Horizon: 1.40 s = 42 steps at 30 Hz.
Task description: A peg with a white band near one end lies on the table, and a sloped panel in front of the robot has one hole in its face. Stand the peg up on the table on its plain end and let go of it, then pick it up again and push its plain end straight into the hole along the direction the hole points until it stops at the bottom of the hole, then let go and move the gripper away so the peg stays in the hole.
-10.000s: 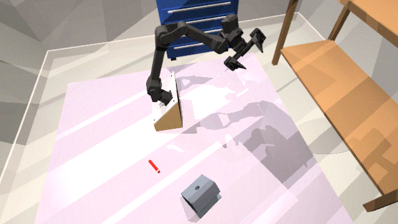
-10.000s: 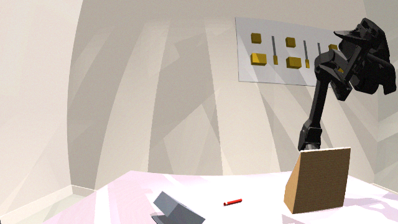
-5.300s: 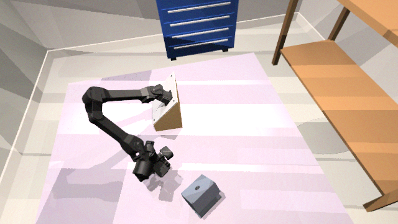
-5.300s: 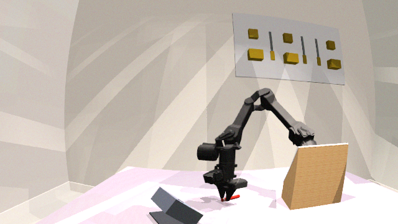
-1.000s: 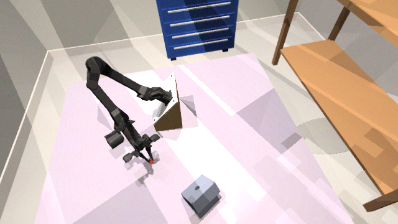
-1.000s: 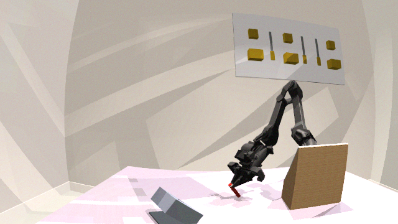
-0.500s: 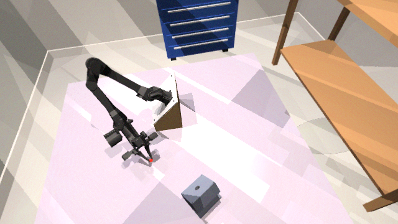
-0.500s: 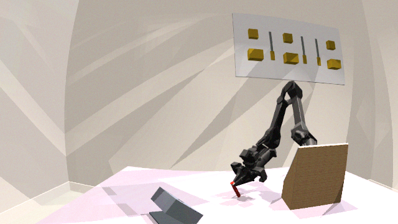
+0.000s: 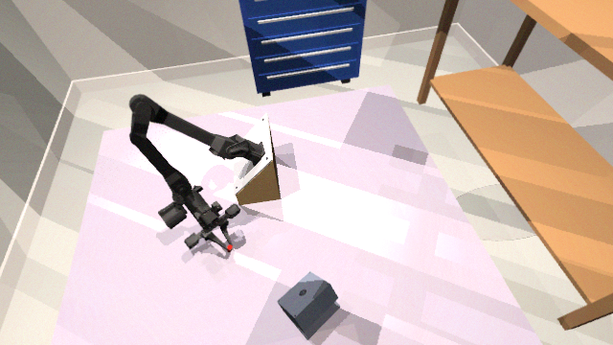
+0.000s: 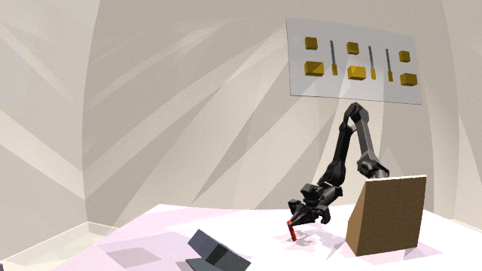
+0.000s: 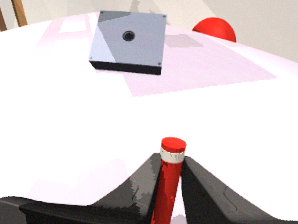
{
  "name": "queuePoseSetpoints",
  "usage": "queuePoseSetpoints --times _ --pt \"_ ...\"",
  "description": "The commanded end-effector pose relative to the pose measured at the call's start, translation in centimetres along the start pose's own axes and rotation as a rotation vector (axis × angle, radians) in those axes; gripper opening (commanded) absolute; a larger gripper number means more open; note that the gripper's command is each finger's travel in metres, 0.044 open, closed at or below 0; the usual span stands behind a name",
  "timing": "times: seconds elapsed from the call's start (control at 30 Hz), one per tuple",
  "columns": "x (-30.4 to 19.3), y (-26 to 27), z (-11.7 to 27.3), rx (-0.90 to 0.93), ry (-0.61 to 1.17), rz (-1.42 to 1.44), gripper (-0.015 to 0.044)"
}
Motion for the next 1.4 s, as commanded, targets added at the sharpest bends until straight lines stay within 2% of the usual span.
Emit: queuePoseSetpoints --times 0.0,0.73,1.37 --pt "-0.3 -0.1 0.2 -0.001 -0.036 0.004 0.0049" --pt "-2.5 -0.1 1.3 0.004 -0.227 0.005 0.0049" --pt "-2.6 -0.1 1.3 0.004 -0.200 -0.004 0.0049"
Point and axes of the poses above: the point midway between the two fingers, 35 mm back from their tips, its own z axis back along the fingers, its own y axis across the jaws, x = y × z, the point moved 7 cm from there along z, back along the fingers, and after that the axes turned 1 degree about -z, right-handed, at the moved point
